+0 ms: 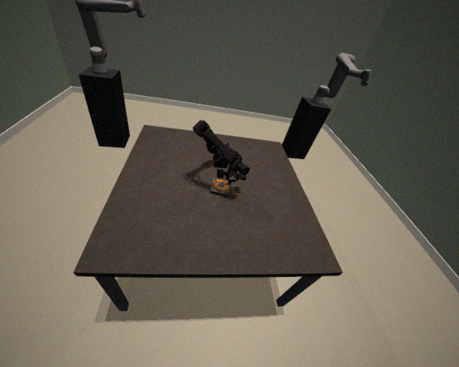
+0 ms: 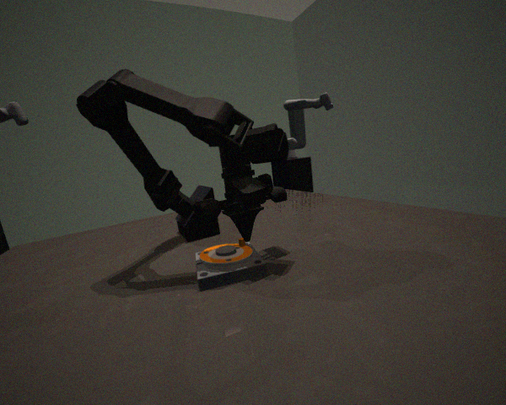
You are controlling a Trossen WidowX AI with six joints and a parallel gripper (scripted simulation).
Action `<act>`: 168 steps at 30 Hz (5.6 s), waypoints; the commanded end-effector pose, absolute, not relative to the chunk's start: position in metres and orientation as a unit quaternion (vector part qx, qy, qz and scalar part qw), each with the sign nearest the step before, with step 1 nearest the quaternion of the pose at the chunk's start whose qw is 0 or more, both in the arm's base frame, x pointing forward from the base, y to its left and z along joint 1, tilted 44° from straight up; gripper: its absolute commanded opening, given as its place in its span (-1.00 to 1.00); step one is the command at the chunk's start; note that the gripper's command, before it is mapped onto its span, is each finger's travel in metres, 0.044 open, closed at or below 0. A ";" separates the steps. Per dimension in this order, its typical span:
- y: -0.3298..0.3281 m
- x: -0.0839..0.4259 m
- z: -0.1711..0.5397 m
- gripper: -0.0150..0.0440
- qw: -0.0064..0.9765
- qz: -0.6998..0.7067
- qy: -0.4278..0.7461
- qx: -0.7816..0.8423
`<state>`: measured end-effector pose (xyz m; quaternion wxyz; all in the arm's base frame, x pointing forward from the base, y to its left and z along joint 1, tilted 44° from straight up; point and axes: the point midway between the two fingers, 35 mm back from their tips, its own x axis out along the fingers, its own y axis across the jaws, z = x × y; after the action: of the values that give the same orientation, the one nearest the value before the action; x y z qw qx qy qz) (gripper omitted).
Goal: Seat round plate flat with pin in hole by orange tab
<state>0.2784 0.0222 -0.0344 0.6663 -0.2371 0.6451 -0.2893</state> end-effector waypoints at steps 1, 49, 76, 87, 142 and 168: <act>0.020 0.271 -0.036 -0.49 0.661 -0.290 0.651 -0.237; 0.008 0.243 -0.024 -0.49 0.660 -0.290 0.651 -0.238; -0.007 0.232 -0.007 -0.49 0.659 -0.291 0.651 -0.238; -0.015 0.231 0.002 -0.49 0.659 -0.291 0.651 -0.238; -0.047 0.259 0.036 -0.49 0.659 -0.292 0.650 -0.239; -0.021 0.259 0.060 -0.49 0.658 -0.290 0.651 -0.243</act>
<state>0.2589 -0.0209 0.0601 0.6585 -0.2410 0.6508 -0.2911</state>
